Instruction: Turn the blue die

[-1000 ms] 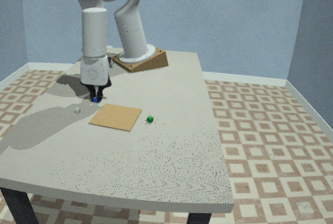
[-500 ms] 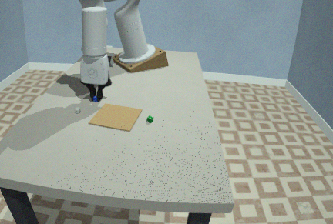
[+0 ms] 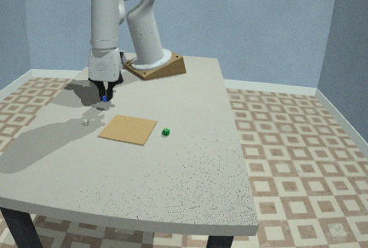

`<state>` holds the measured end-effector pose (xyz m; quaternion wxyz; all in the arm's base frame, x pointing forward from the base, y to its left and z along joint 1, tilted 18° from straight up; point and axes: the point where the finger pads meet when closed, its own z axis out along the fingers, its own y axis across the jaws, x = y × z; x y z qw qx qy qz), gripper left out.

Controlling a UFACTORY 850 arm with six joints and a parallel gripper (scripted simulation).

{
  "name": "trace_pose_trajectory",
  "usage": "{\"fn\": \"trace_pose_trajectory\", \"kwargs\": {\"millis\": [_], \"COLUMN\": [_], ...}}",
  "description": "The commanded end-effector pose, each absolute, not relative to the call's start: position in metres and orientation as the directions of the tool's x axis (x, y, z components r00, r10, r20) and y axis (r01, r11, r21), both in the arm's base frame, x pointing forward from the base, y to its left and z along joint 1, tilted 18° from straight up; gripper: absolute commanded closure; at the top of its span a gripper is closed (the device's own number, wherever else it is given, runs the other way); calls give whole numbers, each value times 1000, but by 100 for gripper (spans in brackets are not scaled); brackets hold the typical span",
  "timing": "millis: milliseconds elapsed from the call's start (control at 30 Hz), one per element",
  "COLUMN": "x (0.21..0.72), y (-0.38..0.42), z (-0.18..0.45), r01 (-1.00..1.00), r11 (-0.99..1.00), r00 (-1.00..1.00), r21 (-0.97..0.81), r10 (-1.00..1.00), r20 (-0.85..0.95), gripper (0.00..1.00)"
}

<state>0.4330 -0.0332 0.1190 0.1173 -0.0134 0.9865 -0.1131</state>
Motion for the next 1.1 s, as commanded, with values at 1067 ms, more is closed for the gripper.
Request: {"fn": "trace_pose_trajectory", "kwargs": {"millis": [1067], "x": [422], "y": [-20], "z": [174], "r01": [-22], "r11": [972], "r00": [-977], "r21": [-233], "r10": [-71], "r20": [-202], "gripper": [89]}}
